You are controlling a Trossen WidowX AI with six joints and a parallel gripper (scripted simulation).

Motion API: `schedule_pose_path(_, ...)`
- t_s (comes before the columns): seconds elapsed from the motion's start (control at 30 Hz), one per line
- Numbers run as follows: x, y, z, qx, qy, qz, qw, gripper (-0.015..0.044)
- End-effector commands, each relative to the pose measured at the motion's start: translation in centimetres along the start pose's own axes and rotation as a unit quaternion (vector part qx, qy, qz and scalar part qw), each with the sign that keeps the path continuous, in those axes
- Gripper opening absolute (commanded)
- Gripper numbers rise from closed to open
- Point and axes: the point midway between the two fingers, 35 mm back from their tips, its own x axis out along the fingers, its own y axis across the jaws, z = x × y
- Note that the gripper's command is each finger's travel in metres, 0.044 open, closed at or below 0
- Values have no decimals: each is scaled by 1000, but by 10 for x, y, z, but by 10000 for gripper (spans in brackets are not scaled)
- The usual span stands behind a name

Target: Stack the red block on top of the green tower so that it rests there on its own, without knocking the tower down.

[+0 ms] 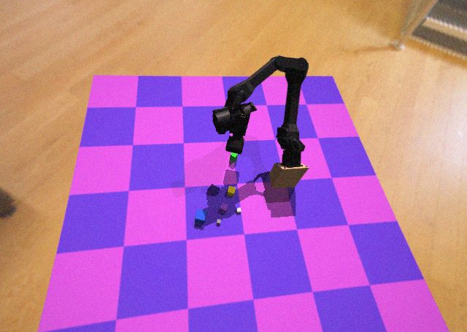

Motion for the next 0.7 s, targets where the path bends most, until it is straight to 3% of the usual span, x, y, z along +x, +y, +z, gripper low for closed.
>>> schedule_pose_path(0.0,7,-2,-4,-3,0,-2,1000,0)
schedule_pose_path(0.67,63,-2,-3,-3,-1,-3,1000,0)
